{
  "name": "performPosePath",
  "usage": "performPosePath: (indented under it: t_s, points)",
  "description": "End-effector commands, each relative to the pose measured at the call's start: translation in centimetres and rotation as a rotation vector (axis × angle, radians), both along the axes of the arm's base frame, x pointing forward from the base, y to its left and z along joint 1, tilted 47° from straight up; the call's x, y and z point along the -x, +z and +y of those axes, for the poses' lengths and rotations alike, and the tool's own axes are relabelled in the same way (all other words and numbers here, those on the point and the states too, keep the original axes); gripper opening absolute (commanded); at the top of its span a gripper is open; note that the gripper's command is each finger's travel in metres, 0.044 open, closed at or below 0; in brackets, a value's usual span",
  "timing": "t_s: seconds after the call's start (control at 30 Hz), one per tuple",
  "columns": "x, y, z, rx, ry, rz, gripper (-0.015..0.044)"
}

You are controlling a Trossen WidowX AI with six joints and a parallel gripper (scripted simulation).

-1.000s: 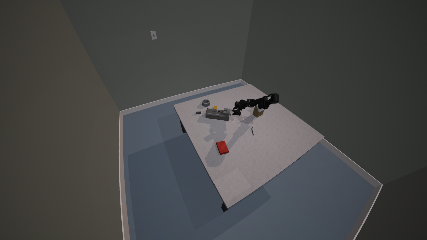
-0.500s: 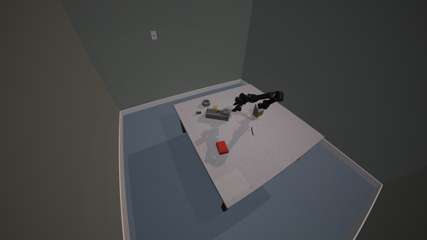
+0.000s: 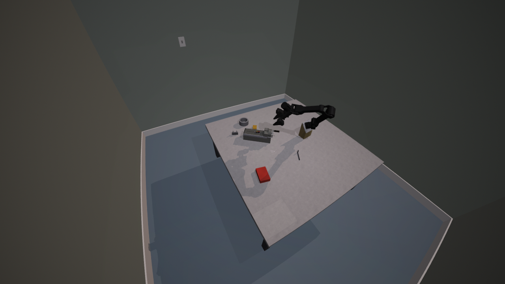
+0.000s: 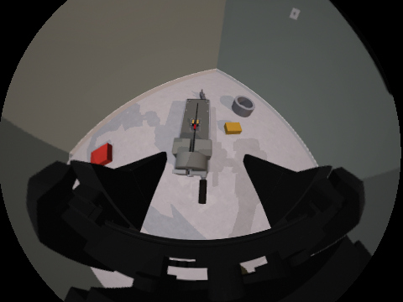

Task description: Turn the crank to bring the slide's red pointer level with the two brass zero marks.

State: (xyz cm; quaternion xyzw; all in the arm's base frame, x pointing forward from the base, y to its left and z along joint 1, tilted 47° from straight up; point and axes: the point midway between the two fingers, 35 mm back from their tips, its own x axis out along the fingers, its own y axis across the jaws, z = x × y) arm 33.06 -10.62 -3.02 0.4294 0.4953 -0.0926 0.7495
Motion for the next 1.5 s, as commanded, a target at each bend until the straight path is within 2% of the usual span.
performPosePath:
  t_s: [0.0, 0.63, 0.73, 0.97, 1.47]
  points:
    - [-1.9, -0.5, -0.7, -0.007, 0.028, -0.032, 0.044]
    - [-9.8, -5.6, -3.6, -0.044, 0.154, -0.174, 0.044]
    - [-9.8, -6.2, -3.1, -0.045, 0.155, -0.175, 0.044]
    - [-9.0, -10.3, 1.2, -0.047, 0.155, -0.176, 0.044]
    - [-9.0, -10.4, 1.3, -0.048, 0.155, -0.176, 0.044]
